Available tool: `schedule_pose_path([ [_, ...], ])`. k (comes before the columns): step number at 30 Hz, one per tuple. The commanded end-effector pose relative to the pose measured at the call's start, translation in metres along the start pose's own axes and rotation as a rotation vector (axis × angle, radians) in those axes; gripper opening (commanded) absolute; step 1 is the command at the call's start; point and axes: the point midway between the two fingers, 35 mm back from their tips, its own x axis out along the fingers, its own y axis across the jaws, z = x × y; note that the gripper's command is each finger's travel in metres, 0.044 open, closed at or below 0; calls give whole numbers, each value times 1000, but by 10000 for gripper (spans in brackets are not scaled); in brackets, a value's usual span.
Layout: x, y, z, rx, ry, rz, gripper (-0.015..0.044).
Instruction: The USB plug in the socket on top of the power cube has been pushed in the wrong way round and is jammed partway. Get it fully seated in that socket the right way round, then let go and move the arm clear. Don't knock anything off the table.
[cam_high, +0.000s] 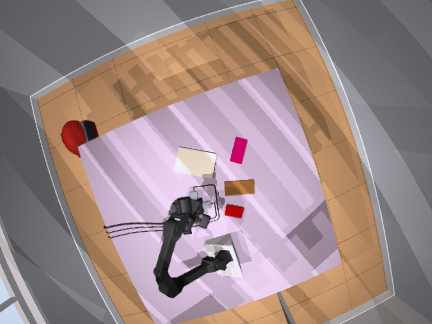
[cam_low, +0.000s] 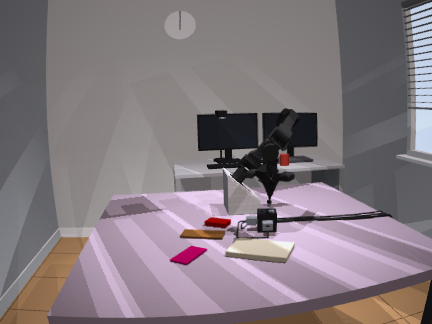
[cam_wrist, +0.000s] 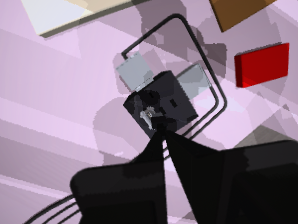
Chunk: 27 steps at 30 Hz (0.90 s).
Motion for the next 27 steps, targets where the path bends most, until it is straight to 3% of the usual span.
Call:
schedule_pose_path([
  [1, 0, 0, 0, 100, 0, 0, 0],
  [27, 0, 0, 0, 780, 0, -1, 0],
])
